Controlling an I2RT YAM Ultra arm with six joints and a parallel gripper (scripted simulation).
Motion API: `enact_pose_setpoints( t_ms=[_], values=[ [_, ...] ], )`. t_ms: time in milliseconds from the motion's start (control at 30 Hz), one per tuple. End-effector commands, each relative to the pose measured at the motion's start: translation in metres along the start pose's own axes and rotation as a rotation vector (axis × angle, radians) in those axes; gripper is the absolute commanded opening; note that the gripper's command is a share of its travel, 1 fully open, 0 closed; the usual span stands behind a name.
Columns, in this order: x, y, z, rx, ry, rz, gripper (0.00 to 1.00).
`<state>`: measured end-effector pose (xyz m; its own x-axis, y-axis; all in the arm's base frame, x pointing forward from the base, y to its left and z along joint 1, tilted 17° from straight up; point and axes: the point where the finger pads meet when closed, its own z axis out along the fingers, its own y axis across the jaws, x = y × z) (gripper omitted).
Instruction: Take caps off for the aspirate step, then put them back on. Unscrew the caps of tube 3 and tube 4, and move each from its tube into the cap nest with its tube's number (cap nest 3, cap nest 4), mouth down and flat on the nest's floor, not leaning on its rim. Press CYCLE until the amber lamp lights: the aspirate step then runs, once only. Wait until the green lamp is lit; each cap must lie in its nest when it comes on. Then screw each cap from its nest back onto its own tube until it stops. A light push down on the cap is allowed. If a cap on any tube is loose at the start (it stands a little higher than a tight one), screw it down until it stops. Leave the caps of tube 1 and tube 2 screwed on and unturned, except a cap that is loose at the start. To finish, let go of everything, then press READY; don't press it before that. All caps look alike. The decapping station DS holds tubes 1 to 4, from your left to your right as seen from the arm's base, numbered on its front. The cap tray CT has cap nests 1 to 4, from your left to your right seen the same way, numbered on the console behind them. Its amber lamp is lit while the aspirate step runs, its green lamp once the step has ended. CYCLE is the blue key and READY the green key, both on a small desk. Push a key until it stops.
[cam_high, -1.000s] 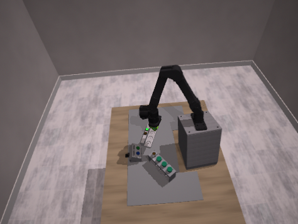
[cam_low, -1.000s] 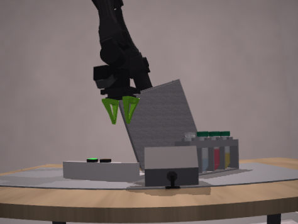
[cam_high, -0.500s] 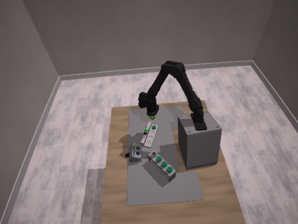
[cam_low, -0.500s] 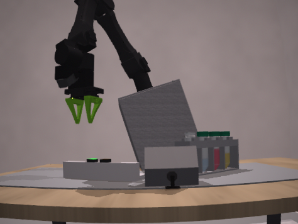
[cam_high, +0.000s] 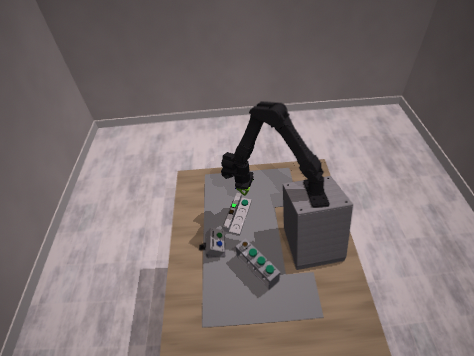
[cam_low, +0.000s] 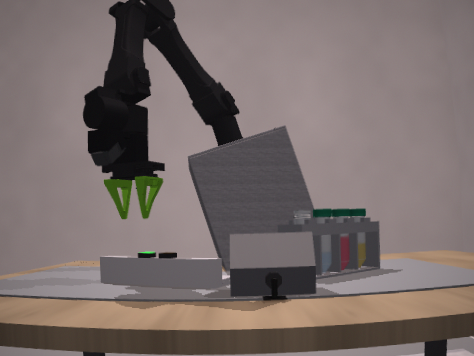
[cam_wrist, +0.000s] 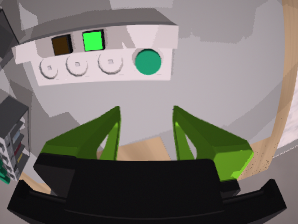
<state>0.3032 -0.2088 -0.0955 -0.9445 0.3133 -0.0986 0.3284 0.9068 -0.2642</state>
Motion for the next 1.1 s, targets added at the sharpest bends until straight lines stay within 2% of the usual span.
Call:
enact_pose_setpoints(
  t_ms=[0, 233, 300, 567, 1067],
  values=[
    [-0.014, -0.002, 0.008, 0.005, -0.046, -0.003, 0.47],
    [-0.015, -0.002, 0.043, 0.006, -0.046, -0.003, 0.47],
    [-0.015, -0.002, 0.043, 0.006, -0.046, -0.003, 0.47],
    [-0.017, -0.002, 0.082, 0.006, -0.046, -0.003, 0.47],
    [-0.017, -0.002, 0.082, 0.006, -0.046, -0.003, 0.47]
  ],
)
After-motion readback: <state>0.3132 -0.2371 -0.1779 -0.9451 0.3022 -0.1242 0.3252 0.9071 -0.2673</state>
